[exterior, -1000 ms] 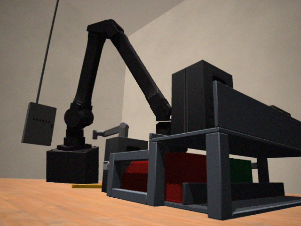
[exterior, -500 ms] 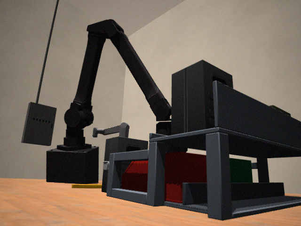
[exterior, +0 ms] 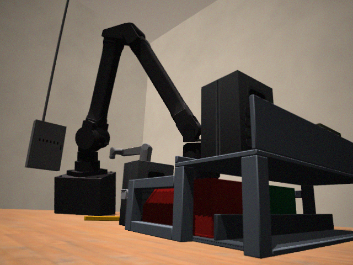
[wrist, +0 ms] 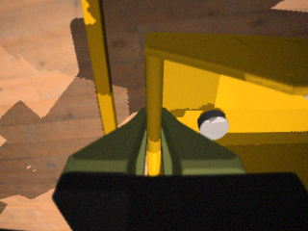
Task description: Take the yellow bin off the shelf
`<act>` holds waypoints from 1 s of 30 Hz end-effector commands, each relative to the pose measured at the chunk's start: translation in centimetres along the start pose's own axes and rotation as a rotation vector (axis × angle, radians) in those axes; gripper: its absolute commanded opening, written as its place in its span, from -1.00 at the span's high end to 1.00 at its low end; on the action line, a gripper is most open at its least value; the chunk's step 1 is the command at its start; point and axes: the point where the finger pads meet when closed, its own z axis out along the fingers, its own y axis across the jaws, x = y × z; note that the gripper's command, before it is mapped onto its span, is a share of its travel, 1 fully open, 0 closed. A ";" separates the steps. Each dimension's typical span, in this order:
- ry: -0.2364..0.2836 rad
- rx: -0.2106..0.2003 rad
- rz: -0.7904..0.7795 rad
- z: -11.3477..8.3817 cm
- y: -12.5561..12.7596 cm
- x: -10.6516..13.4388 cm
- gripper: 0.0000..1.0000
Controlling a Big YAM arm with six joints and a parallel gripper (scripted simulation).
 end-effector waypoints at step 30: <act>-0.001 0.012 -0.002 0.5 -0.6 0.2 1.00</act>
